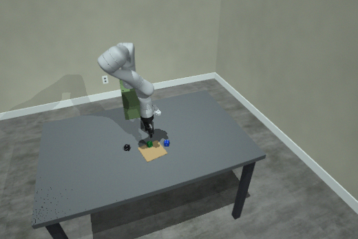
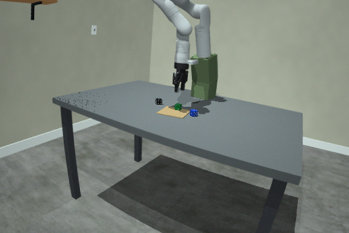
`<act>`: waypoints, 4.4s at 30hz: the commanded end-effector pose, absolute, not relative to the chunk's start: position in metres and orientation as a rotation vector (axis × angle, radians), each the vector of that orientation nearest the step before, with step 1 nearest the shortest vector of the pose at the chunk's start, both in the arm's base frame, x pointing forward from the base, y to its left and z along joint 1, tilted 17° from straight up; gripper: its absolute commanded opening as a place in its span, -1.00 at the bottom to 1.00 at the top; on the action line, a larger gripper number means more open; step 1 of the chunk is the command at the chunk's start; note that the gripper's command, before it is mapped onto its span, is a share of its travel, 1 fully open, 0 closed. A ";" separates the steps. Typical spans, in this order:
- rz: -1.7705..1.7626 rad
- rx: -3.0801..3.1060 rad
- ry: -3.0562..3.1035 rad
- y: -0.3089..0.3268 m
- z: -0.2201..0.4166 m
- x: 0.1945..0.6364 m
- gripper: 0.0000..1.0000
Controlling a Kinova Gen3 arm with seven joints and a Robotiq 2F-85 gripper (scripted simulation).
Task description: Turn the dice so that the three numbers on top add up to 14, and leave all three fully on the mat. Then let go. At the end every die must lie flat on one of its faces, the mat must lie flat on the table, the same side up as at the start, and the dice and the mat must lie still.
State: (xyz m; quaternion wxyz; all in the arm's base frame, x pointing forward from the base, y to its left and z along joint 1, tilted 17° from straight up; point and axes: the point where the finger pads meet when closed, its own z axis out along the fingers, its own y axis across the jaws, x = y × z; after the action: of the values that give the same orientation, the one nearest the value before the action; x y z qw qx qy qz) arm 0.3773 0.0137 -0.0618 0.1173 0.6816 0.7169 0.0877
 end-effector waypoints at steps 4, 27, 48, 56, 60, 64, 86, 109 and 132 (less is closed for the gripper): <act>0.258 1.994 2.097 0.014 -0.061 0.378 1.00; 0.219 1.809 2.249 0.028 -0.064 0.382 1.00; 0.079 0.833 2.724 0.108 -0.065 0.402 1.00; 0.069 0.724 2.751 0.118 -0.064 0.404 1.00; 0.068 0.724 2.751 0.118 -0.064 0.404 -0.07; 0.068 0.724 2.751 0.118 -0.064 0.404 -0.07; 0.068 0.724 2.751 0.118 -0.064 0.404 -0.07; 0.059 0.724 2.755 0.118 -0.069 0.406 -0.07; 0.059 0.724 2.755 0.117 -0.095 0.415 -0.07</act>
State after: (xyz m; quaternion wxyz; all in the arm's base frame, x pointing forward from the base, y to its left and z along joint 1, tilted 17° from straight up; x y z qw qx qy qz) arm 0.4161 0.1168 -0.0905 0.1485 0.2507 0.9564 0.0212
